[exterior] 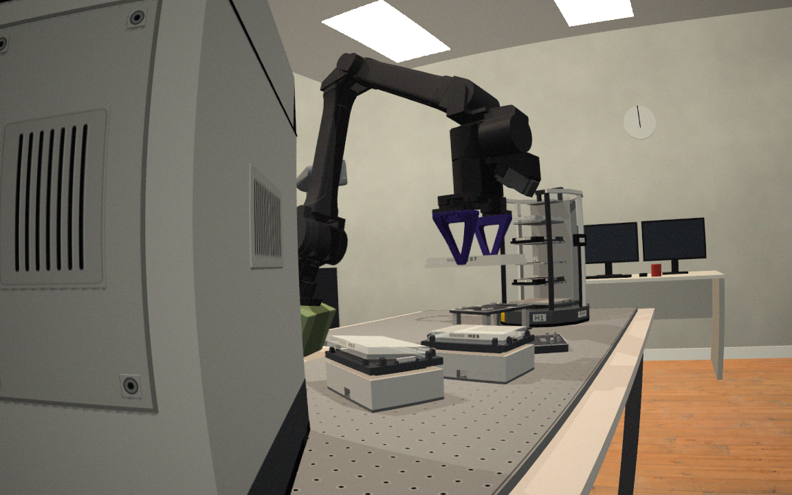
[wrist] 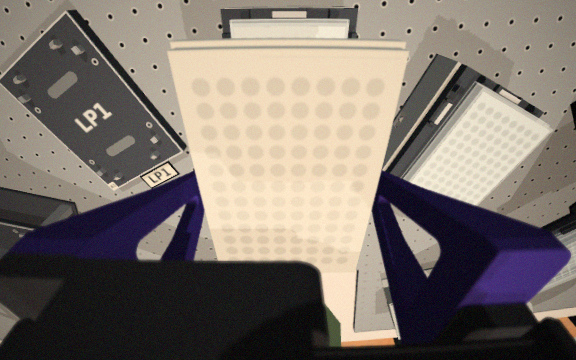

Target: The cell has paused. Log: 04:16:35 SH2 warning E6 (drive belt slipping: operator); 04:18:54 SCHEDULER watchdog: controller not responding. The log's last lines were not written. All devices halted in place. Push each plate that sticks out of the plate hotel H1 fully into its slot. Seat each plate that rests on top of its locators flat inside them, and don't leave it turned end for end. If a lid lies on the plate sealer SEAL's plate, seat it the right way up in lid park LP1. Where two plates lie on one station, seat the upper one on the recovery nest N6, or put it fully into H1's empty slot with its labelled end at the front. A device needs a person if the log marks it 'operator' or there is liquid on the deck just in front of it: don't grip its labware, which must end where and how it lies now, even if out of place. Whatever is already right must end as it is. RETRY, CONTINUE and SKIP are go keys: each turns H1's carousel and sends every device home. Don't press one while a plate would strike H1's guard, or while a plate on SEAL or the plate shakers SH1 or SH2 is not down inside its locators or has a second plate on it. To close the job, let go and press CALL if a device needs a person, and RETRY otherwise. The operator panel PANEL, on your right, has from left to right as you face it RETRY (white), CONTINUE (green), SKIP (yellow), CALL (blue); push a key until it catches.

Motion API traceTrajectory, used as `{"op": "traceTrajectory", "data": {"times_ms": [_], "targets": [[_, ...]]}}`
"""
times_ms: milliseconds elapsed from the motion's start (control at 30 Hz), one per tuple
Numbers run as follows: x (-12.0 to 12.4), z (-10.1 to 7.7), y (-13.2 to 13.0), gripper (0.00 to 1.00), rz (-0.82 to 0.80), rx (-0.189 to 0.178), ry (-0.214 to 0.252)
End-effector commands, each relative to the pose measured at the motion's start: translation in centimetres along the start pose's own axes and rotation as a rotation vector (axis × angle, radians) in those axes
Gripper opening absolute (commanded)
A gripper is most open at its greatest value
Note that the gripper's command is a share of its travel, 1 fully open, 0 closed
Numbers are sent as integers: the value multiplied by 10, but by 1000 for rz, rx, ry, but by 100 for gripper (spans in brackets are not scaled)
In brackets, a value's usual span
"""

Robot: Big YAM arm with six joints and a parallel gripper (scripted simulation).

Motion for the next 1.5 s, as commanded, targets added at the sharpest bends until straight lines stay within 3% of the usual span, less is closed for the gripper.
{"op": "traceTrajectory", "data": {"times_ms": [0,100,567,633,667,800,1000,1133,1200,1233,1467], "targets": [[-18,-32,-7,84,-15,22,-47],[-18,-32,-8,84,-13,19,-40],[-16,-77,-5,84,-18,27,-55],[-16,-77,-5,84,-18,27,-55],[-17,-66,-9,84,-9,14,-25],[-16,-90,-4,84,-19,28,-55],[-16,-100,-6,84,-15,21,-40],[-14,-118,-3,84,-19,29,-55],[-14,-118,-3,84,-19,29,-55],[-16,-108,-8,84,-10,15,-26],[-13,-138,-3,84,-19,29,-51]]}}
Point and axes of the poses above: the point where the finger pads meet when closed, its own z axis out along the fingers, its own y axis across the jaws, x = y × z, the point moved 4 cm from there along -z, back along the fingers, and after that the axes turned 12 degrees about -z, right-handed, at the moved point
